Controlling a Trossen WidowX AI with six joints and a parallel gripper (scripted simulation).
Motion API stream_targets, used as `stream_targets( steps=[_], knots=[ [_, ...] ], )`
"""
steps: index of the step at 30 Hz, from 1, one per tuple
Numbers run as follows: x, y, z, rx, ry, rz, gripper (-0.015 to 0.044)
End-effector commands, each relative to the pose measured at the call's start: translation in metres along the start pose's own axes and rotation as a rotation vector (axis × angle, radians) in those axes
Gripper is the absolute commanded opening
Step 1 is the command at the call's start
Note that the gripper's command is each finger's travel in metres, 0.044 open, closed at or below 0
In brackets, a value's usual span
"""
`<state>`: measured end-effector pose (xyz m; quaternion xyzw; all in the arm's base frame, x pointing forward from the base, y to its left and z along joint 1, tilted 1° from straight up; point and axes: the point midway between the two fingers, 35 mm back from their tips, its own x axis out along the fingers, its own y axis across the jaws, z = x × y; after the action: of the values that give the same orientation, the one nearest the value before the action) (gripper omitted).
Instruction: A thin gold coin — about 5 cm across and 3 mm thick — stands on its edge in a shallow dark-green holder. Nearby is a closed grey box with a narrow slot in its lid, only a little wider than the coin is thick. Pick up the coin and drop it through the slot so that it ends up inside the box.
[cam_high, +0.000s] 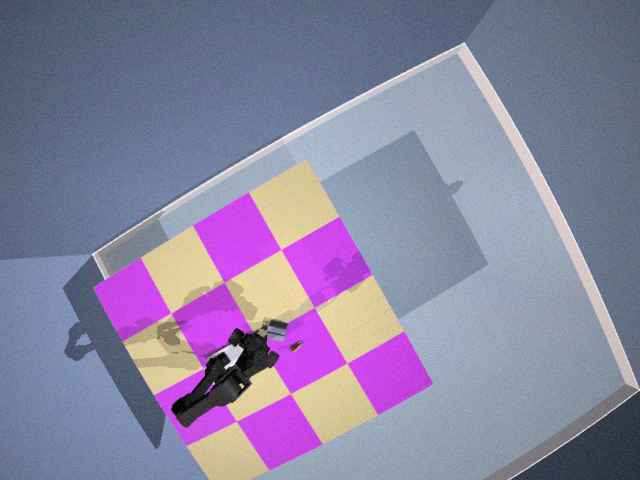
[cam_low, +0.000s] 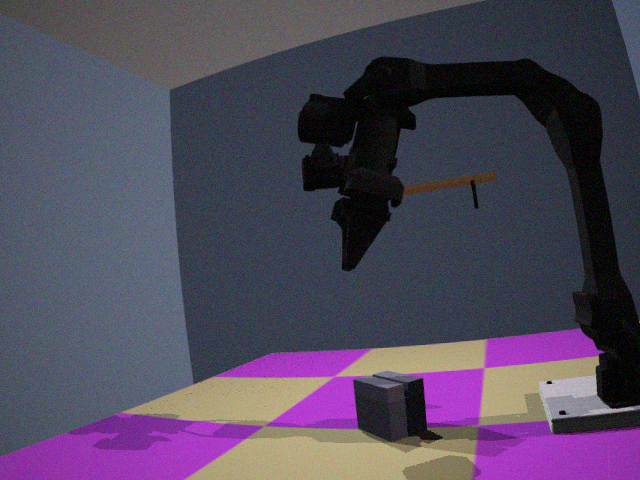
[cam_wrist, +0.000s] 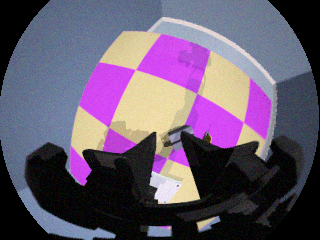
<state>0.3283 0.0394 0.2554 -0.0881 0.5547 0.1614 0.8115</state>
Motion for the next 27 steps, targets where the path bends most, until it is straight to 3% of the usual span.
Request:
stream_targets(
  steps=[1,9,16,20,27],
  knots=[
    [0.03,-0.062,-0.018,0.098,0.111,-0.066,0.0161],
    [0.077,-0.171,-0.091,0.292,0.328,-0.121,0.0161],
    [0.079,-0.187,-0.091,0.297,0.333,-0.122,0.0161],
    [0.108,-0.186,-0.103,0.297,0.333,-0.122,0.0161],
    [0.123,-0.187,-0.108,0.297,0.333,-0.122,0.0161]
  ],
)
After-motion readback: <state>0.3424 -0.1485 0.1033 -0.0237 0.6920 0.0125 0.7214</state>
